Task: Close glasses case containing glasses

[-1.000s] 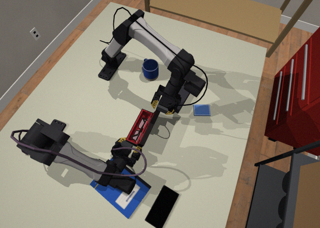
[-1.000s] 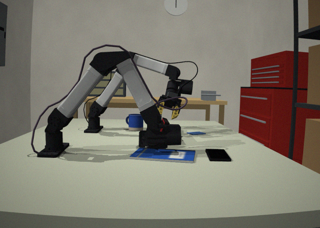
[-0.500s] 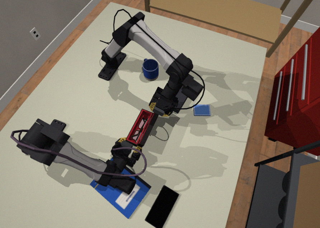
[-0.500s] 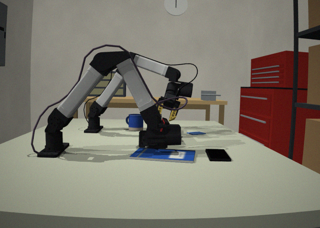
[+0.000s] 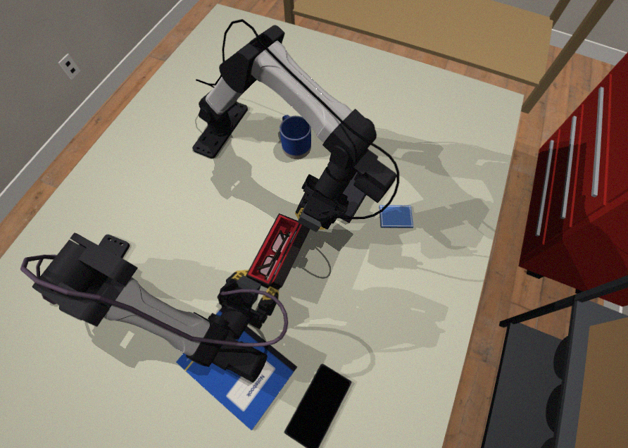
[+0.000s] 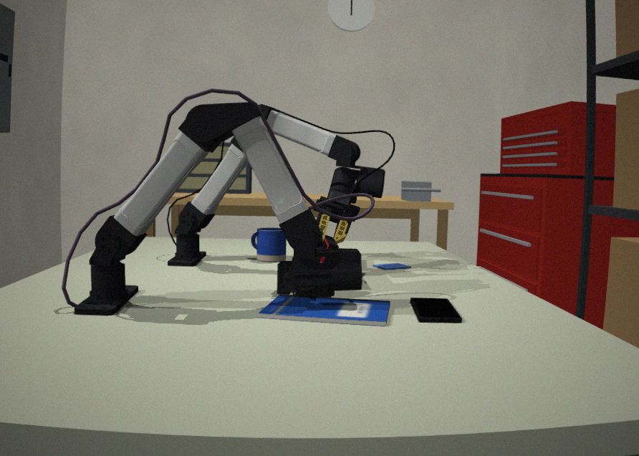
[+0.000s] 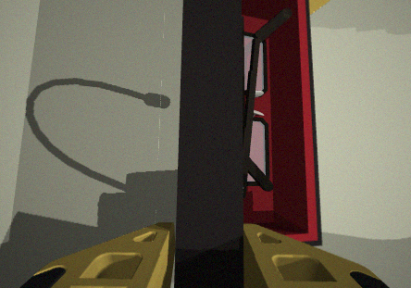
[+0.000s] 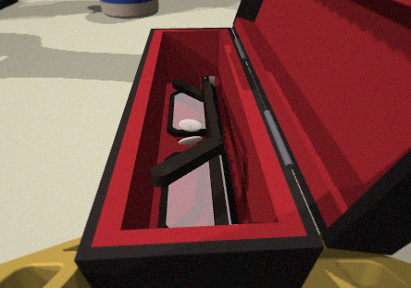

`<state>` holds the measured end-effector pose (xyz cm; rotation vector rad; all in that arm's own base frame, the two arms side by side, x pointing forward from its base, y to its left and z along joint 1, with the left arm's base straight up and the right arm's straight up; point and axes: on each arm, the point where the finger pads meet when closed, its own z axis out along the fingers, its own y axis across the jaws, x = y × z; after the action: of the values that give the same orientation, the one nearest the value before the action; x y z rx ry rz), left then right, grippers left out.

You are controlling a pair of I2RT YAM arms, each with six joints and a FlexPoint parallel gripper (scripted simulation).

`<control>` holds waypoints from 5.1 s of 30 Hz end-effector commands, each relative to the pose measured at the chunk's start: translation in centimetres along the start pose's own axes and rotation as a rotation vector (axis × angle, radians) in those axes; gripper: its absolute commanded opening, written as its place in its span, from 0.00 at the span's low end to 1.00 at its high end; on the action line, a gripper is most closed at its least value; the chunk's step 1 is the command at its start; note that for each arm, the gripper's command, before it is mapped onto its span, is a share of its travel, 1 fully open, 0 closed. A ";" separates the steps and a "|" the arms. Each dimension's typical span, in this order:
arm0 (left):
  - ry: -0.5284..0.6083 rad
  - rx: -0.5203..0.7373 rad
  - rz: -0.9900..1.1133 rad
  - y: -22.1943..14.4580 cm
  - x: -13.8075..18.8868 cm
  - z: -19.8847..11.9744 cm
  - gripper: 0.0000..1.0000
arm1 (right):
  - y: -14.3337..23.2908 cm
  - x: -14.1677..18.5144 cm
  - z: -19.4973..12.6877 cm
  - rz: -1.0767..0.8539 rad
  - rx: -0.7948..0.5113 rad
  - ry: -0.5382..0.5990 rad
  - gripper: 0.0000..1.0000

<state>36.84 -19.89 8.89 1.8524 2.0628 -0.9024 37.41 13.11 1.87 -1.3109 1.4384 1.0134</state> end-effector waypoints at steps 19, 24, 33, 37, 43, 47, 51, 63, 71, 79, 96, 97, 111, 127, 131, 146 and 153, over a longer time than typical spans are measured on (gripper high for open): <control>-0.004 -0.090 0.062 -0.6 -0.5 -0.6 0.10 | 0.2 -0.2 -0.1 -0.001 0.003 0.012 0.50; -0.005 -0.160 0.111 -1.0 -0.6 -0.6 0.10 | 0.2 -0.2 -0.1 -0.001 0.004 0.012 0.50; -0.008 -0.357 0.247 -2.3 -0.5 -0.5 0.10 | 0.1 -0.2 -0.1 -0.001 0.005 0.012 0.50; -0.009 -0.423 0.292 -2.8 -0.4 -0.4 0.10 | 0.1 -0.2 -0.1 -0.001 0.005 0.012 0.50; -0.009 -0.533 0.375 -3.4 -0.3 -0.2 0.10 | 0.1 -0.2 -0.2 -0.001 0.006 0.012 0.50; -0.008 -0.622 0.443 -4.0 -0.1 0.0 0.10 | 0.1 -0.2 -0.2 -0.001 0.006 0.012 0.50; -0.009 -0.710 0.503 -4.5 0.1 0.3 0.10 | 0.1 -0.2 -0.2 -0.001 0.006 0.012 0.50; 0.001 -0.909 0.642 -5.3 1.2 1.8 0.10 | 0.1 -0.2 -0.2 -0.001 0.006 0.012 0.50; 0.014 -1.043 0.741 -5.8 2.3 3.2 0.10 | 0.1 -0.2 -0.2 -0.001 0.006 0.012 0.50; 0.014 -1.137 0.806 -6.1 2.6 3.6 0.10 | 0.1 -0.2 -0.2 -0.001 0.006 0.012 0.50; 0.008 -1.153 0.820 -6.4 2.6 3.3 0.29 | 0.1 -0.2 -0.2 -0.001 0.005 0.012 0.50; 0.000 -1.156 0.825 -6.6 2.4 3.0 0.29 | 0.1 -0.2 -0.2 -0.001 0.005 0.012 0.50; 0.006 -1.150 0.823 -9.3 4.3 1.8 0.29 | 0.1 -0.2 -0.2 -0.001 0.005 0.012 0.50; -0.008 -1.171 0.820 -10.2 4.0 0.7 0.29 | -0.4 0.3 -2.5 0.003 0.018 0.017 0.92; -0.008 -1.171 0.820 -10.2 4.0 0.7 0.29 | -0.9 -3.3 -4.5 -0.078 0.059 0.017 0.92; -0.008 -1.171 0.820 -10.2 4.0 0.7 0.29 | -0.5 -7.5 -9.5 -0.052 0.056 0.028 0.92; 0.045 -1.113 0.668 -9.8 5.5 1.4 0.95 | -0.3 -7.0 -9.3 -0.036 0.051 0.027 0.92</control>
<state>25.93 -16.68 7.84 1.6283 1.1601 0.4246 37.70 5.51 10.55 -1.2798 1.4519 0.8841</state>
